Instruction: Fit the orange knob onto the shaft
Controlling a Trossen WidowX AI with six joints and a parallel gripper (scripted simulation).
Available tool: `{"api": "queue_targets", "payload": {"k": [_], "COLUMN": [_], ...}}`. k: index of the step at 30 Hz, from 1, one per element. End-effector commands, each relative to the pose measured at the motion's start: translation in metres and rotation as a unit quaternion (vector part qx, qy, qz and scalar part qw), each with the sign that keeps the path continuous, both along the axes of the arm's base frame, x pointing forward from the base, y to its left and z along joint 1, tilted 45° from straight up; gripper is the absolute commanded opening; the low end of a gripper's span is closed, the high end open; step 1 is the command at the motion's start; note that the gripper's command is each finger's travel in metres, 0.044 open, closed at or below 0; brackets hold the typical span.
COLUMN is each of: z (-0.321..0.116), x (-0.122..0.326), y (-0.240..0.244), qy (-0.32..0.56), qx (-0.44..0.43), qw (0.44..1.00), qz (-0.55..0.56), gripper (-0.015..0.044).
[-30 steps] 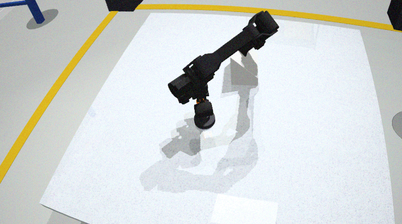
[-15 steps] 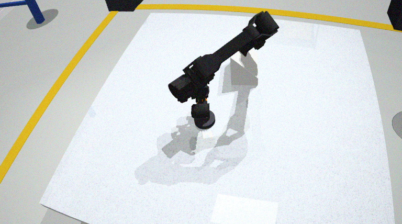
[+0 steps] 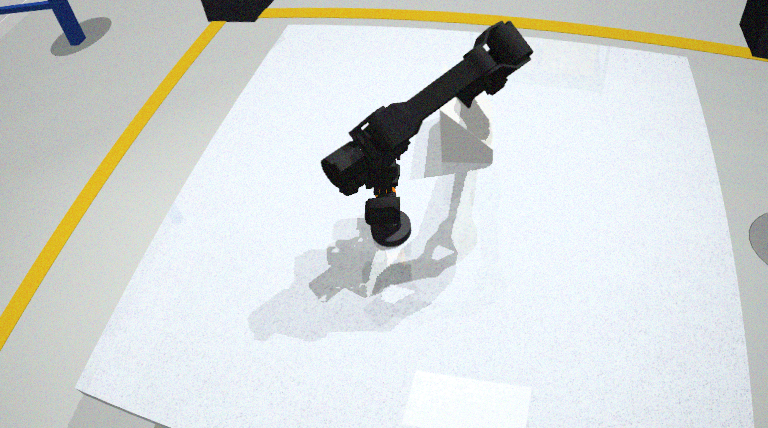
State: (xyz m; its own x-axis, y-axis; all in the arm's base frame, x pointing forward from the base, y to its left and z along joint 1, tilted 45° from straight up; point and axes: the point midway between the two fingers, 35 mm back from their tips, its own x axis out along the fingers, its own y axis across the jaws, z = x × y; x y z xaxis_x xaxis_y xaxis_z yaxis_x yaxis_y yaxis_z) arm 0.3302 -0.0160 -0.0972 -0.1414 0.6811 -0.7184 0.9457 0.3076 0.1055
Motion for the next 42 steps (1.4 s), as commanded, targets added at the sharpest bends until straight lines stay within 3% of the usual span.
{"api": "queue_targets", "payload": {"k": [1,6,31,42], "z": [0.0011,-0.0010,0.0008,-0.0011], "x": [0.0014,0.0003,0.0014,-0.0003], "y": [-0.0014,-0.0003,-0.0012,0.0003], "qy": [0.016,0.069,0.069,0.140], "qx": [-0.005,-0.016,-0.016,-0.030], "qw": [1.000,0.995,0.995,0.979], "qz": [-0.018,-0.074,-0.074,-0.148], "gripper": [0.0000,0.0000,0.0000,0.0000]}}
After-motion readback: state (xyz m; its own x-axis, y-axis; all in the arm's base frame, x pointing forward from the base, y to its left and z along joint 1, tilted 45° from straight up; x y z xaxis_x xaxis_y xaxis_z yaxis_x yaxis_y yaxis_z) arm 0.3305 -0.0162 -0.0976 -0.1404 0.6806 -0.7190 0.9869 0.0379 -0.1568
